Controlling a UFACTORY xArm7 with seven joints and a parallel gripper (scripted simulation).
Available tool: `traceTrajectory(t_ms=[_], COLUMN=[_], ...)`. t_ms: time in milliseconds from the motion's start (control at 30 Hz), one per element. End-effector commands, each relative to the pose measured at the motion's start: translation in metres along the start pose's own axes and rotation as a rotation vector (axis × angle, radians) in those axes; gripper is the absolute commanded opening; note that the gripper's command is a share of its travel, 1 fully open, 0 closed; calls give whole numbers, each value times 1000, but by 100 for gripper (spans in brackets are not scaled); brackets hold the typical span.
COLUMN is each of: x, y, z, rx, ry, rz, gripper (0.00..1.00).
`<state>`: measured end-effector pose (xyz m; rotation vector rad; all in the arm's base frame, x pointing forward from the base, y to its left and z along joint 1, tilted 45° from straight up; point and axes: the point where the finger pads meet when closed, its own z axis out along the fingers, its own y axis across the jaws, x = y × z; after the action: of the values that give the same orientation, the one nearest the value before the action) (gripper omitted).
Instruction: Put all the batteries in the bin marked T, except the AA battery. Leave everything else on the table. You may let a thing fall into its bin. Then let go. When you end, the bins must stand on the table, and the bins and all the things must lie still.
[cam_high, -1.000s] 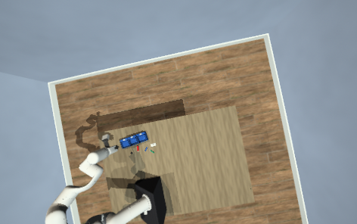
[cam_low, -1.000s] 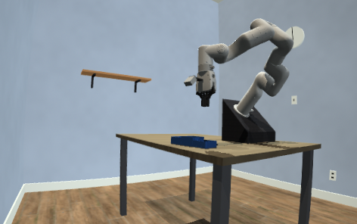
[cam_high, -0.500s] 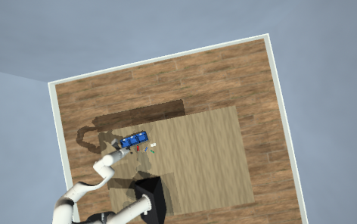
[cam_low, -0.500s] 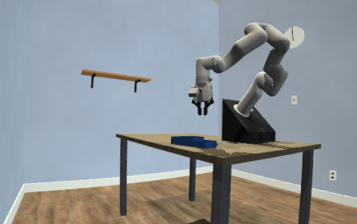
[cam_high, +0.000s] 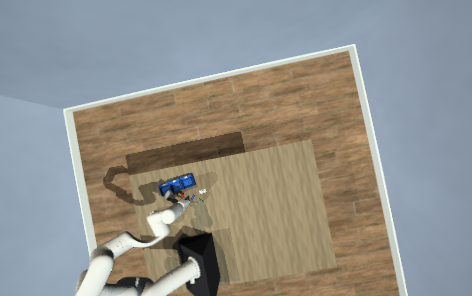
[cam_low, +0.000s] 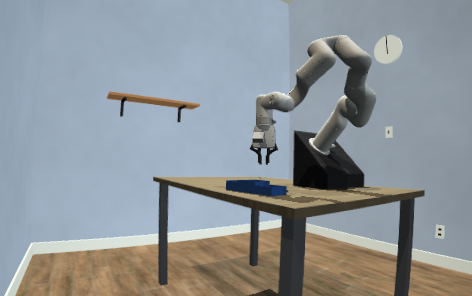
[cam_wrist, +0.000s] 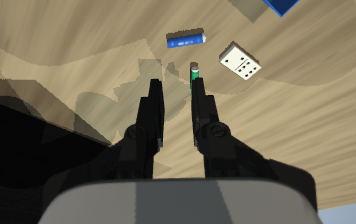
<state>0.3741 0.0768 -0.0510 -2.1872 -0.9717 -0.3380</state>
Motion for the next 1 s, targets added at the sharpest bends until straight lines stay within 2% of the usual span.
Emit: traceTrajectory(t_ms=[0,267,967], x=[-17,-70,-69], y=[10,26,25], z=[10,36,36], rx=[-5,-5,-5], ry=[15,14,14], rz=[-11,-11,-11], gripper=[23,23,23])
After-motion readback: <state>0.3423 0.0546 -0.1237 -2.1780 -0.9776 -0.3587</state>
